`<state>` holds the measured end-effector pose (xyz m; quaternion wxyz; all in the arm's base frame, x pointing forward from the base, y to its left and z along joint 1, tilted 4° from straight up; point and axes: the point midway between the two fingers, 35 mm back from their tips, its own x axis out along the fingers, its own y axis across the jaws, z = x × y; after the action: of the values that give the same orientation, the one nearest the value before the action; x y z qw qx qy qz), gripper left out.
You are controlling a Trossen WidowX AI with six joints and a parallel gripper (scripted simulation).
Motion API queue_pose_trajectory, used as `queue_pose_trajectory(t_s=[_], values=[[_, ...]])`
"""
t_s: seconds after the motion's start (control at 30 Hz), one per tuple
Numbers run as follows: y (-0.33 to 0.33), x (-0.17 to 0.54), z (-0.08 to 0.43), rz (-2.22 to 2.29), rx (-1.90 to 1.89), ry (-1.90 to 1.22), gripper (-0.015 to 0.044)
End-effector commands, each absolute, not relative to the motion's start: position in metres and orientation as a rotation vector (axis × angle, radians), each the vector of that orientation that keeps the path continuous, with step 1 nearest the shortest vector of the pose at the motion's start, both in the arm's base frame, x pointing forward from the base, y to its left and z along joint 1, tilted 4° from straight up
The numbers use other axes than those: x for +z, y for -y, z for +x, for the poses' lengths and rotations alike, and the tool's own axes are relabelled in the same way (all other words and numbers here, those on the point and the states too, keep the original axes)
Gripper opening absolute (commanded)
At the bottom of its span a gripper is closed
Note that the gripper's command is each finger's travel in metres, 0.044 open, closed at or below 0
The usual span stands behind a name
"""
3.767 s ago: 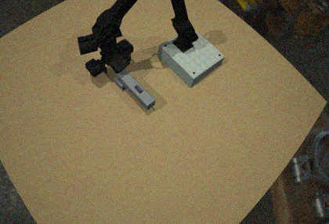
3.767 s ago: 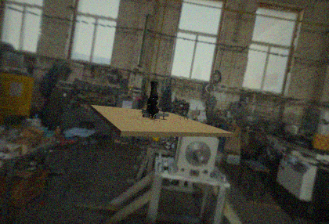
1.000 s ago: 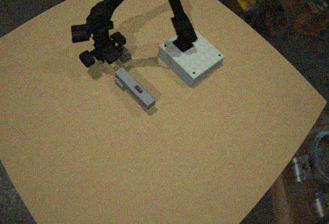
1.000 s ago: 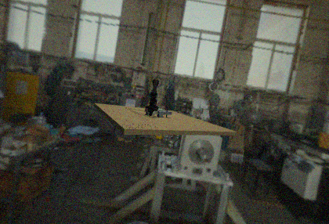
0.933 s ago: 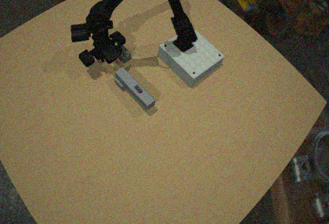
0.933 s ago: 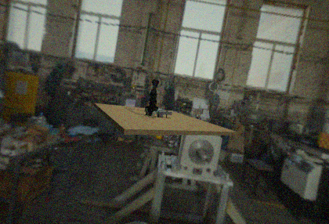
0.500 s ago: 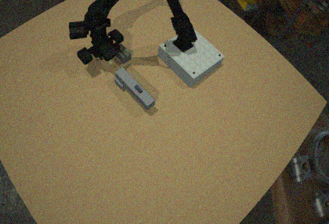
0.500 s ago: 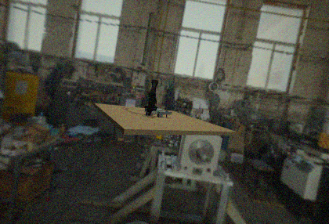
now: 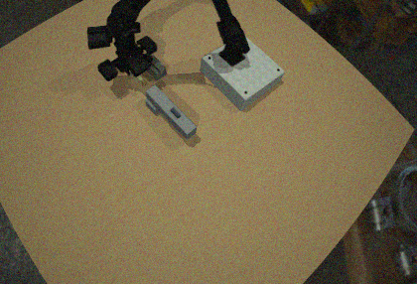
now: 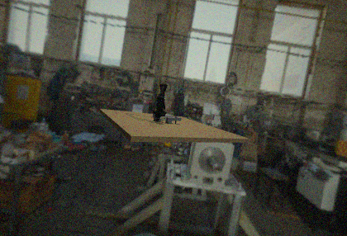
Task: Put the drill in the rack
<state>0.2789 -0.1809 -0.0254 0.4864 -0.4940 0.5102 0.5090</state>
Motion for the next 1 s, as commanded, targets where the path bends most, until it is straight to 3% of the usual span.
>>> queue_pose_trajectory(t_s=[0.0,0.97], values=[[0.181,-0.022,0.279,-1.205,1.235,-1.242,0.0000],[0.179,-0.011,0.279,-1.205,1.235,-1.242,0.0000]])
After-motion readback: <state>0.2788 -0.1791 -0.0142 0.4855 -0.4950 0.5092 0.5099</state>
